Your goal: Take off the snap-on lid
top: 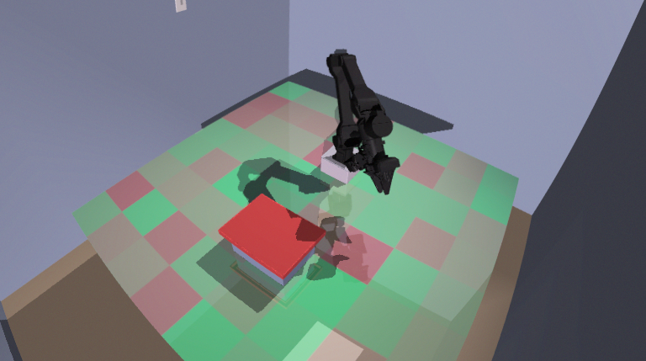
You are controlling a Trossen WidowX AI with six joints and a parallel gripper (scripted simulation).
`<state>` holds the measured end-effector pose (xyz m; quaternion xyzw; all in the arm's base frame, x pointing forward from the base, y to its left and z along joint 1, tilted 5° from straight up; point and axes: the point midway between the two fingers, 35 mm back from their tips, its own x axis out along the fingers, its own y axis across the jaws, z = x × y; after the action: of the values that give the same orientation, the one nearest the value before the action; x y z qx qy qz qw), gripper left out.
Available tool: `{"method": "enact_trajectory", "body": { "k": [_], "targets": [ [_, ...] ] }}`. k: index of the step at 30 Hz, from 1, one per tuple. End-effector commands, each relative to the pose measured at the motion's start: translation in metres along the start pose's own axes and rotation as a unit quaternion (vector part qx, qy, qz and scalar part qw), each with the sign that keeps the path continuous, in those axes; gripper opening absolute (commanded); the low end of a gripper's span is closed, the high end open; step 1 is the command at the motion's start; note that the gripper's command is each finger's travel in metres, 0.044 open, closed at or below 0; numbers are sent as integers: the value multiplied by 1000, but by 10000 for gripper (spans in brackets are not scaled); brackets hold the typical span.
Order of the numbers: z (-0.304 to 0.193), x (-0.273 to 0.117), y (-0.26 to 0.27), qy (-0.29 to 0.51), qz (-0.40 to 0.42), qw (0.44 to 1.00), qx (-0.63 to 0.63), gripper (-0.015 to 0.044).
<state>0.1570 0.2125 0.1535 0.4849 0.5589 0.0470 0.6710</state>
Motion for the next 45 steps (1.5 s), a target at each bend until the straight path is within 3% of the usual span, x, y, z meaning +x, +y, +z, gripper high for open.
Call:
{"method": "enact_trajectory", "body": {
  "k": [1, 7, 14, 25, 31, 45],
  "targets": [
    [57, -10, 4, -94, 32, 992, 77, 235],
    [120, -33, -1, -201, 67, 964, 160, 235],
    [194, -83, -25, -345, 110, 894, 264, 235],
    [196, -83, -27, -348, 111, 892, 266, 235],
    [204, -41, -61, -348, 111, 892, 266, 235],
    [213, -31, -60, -348, 111, 892, 266, 235]
  ]
}}
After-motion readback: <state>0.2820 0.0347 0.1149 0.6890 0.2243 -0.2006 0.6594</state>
